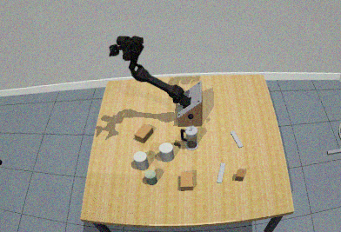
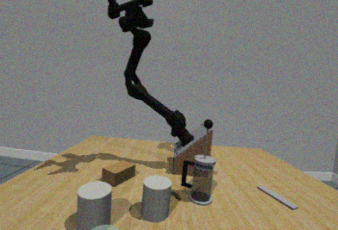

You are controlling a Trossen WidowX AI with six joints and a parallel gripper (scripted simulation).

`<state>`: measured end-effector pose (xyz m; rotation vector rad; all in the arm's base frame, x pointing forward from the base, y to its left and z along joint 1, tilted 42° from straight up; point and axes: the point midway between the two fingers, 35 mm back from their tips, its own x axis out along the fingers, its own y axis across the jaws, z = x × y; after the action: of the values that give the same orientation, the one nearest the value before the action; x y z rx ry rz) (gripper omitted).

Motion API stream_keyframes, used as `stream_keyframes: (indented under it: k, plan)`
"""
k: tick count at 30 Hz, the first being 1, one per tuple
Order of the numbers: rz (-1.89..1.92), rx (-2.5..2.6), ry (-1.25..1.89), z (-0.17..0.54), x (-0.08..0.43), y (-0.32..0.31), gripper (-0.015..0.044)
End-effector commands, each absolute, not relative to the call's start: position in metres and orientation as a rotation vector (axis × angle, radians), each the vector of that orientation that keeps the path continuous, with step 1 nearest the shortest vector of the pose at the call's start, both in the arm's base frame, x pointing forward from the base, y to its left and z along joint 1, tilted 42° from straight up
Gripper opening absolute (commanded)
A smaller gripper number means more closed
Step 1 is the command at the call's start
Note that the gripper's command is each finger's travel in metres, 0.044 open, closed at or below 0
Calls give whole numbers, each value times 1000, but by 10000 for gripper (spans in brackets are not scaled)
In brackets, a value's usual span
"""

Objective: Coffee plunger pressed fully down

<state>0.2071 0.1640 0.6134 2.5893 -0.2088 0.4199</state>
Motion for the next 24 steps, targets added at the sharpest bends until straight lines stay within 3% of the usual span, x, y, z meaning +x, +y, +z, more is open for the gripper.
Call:
stream_keyframes:
  k: [1, 12, 24]
  plan:
    - [295, 2215, -100, 562, 221, 215, 440]
    - [73, 1074, 175, 380, 229, 281, 440]
    - [-10, -236, 445, 195, 198, 227, 440]
